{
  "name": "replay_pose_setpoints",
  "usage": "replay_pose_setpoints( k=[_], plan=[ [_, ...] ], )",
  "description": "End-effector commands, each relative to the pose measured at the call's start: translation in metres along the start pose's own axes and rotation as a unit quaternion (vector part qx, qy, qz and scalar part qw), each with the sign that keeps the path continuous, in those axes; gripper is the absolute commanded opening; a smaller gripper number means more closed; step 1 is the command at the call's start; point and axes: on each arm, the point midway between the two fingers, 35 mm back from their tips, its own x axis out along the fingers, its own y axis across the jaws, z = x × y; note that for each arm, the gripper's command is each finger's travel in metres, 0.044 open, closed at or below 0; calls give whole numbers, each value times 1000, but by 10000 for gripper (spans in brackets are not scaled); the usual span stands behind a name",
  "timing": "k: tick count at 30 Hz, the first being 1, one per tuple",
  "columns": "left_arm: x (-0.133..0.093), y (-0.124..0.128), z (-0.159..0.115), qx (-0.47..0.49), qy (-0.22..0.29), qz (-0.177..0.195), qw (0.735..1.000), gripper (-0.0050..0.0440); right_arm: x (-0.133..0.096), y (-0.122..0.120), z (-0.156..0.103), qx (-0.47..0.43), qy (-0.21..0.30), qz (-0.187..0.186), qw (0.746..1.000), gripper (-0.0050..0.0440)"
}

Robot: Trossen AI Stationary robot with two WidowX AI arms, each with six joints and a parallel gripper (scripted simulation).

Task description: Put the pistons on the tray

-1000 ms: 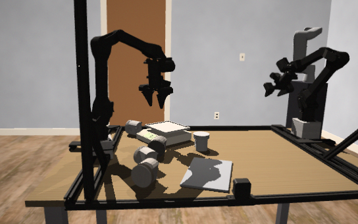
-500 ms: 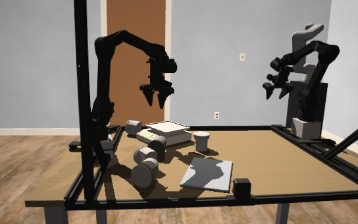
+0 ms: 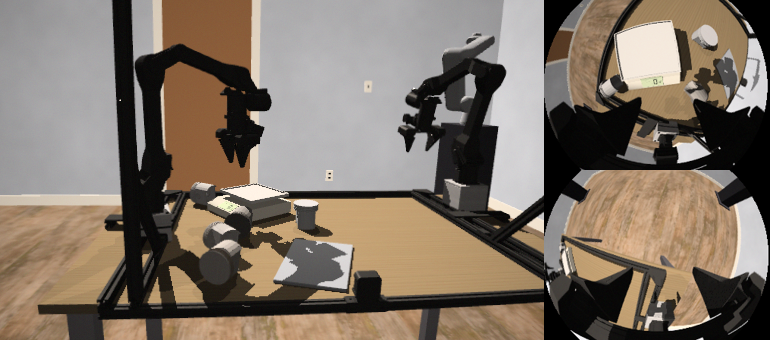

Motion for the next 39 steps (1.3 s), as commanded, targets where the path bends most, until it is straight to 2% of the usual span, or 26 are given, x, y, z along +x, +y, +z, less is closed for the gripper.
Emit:
replay_pose_setpoints(
  k=[1, 13, 15, 22, 36, 39],
  plan=[
    [2, -12, -10, 39, 3, 1, 999, 378, -1, 0, 3, -2, 13, 2, 1000, 440],
    [2, -64, -41, 198, 3, 0, 980, 378, -1, 0, 3, -2, 73, 2, 997, 440],
    [2, -64, -41, 198, 3, 0, 980, 378, -1, 0, 3, -2, 73, 2, 997, 440],
    [2, -94, -59, 289, 3, 0, 957, 378, -1, 0, 3, -3, 108, 1, 994, 440],
    [2, -146, -89, 435, 3, 0, 900, 378, -1, 0, 3, -3, 110, 1, 994, 440],
    [2, -159, -97, 435, 3, 0, 900, 378, -1, 0, 3, -3, 110, 1, 994, 440]
  ],
)
